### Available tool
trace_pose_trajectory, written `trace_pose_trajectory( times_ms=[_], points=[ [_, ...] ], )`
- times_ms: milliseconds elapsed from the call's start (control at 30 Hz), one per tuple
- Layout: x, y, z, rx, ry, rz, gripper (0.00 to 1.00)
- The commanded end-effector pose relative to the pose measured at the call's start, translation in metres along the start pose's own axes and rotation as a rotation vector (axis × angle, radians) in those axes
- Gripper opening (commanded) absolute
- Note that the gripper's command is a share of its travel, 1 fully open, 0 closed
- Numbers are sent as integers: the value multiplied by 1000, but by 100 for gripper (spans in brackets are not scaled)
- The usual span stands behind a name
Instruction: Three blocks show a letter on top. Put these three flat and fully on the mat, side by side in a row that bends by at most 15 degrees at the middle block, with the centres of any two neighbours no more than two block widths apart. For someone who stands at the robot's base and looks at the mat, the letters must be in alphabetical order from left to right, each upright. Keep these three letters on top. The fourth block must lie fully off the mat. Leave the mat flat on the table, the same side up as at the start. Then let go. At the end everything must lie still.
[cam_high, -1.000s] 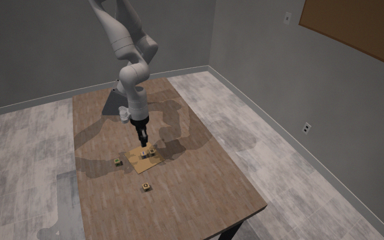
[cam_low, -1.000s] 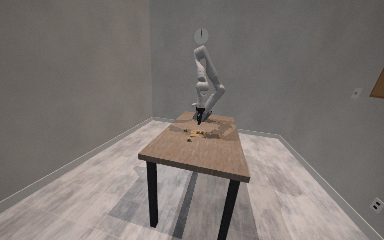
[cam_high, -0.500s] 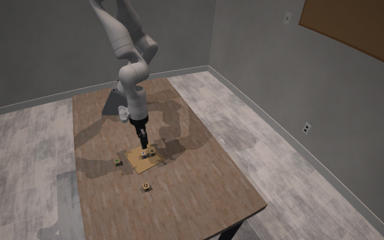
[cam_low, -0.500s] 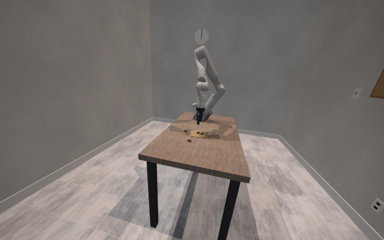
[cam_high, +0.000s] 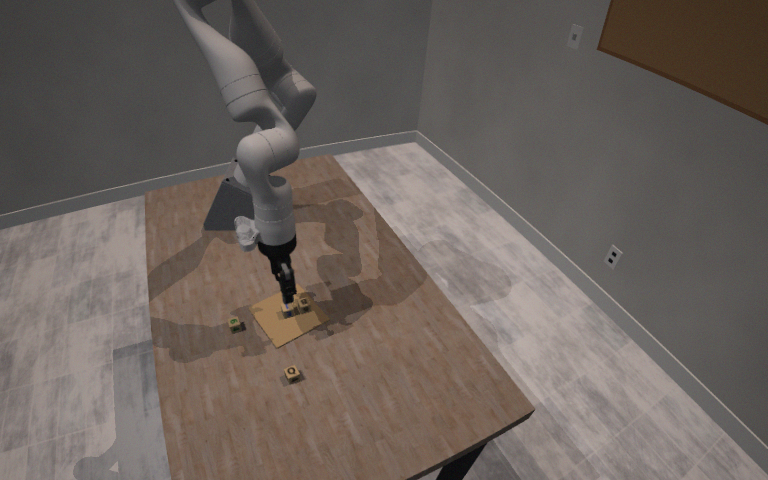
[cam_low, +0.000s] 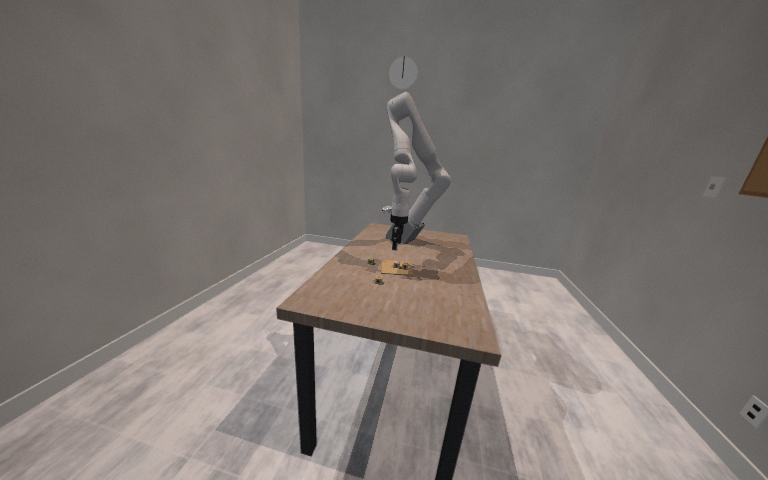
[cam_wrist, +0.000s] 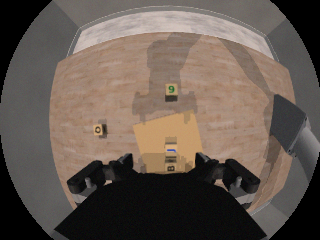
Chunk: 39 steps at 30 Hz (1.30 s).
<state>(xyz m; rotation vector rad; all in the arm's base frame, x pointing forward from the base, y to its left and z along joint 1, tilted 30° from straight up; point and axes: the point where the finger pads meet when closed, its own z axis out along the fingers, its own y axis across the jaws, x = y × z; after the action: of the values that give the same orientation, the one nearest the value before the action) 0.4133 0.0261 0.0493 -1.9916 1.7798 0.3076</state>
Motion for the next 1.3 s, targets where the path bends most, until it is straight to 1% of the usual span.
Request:
trace_pose_trajectory(
  times_ms=[0,233,333,400,467,567,700,733,1267],
  points=[
    [3,-24,2,12,-1,-11,100],
    [21,-101,6,16,4,-64,100],
    [28,-127,7,12,0,-80,100],
    [28,-127,7,12,0,-80,100],
    [31,-139,9,8,-4,-87,100],
    [34,-149,10,5,-8,-93,100],
    [35,-152,10,4,-9,-95,100],
    [35,-152,10,4,-9,-95,62],
    [35,-152,10,4,-9,-95,62]
  ],
)
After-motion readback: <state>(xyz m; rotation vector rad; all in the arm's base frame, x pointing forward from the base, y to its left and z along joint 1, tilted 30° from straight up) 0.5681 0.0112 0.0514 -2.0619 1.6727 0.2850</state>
